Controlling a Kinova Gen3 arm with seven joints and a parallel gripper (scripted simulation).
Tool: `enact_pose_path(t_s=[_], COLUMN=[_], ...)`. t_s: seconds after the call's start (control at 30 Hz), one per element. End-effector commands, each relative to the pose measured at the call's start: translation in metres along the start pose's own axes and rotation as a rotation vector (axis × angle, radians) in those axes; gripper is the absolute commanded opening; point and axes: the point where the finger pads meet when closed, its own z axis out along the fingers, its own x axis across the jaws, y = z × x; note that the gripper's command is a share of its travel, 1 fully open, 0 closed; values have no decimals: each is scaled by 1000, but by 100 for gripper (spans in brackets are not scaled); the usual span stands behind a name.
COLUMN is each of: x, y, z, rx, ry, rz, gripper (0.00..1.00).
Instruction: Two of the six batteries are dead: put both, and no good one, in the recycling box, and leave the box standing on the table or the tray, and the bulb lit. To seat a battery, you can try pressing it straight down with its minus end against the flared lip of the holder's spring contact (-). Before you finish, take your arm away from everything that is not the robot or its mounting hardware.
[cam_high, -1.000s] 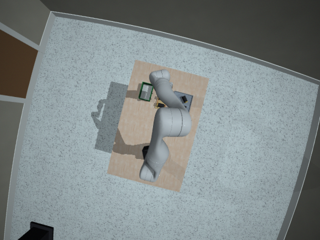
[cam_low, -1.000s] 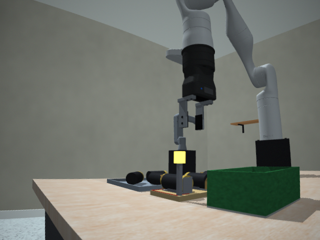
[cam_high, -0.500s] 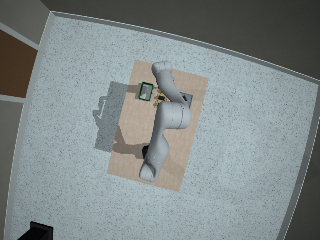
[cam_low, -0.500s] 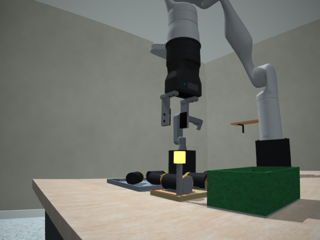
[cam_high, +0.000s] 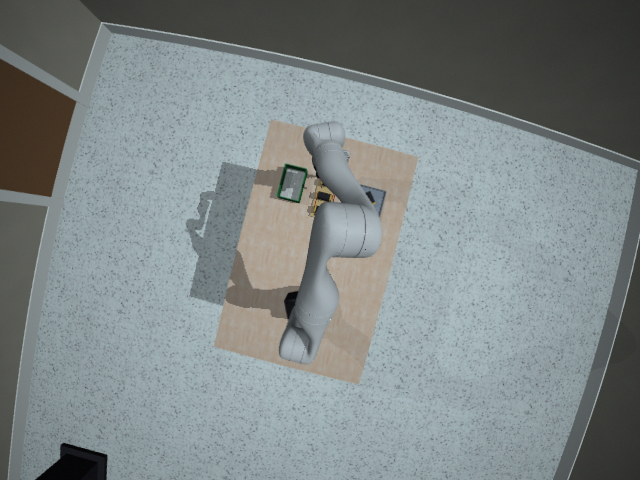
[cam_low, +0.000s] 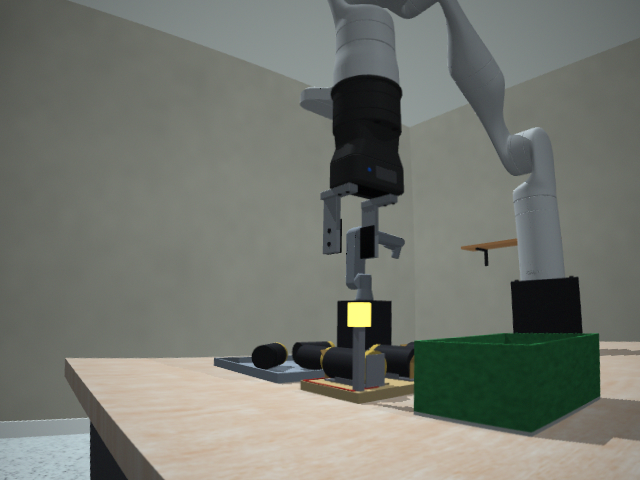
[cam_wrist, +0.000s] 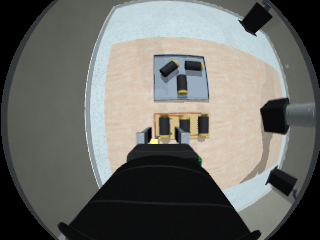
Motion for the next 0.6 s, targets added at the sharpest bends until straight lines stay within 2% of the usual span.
enact_pose_path(t_s=[0.0,0.57], x=[1,1], y=[1,1], z=[0,0], rx=[-3,-3], ry=[5,5], rz=[-5,20], gripper=[90,90])
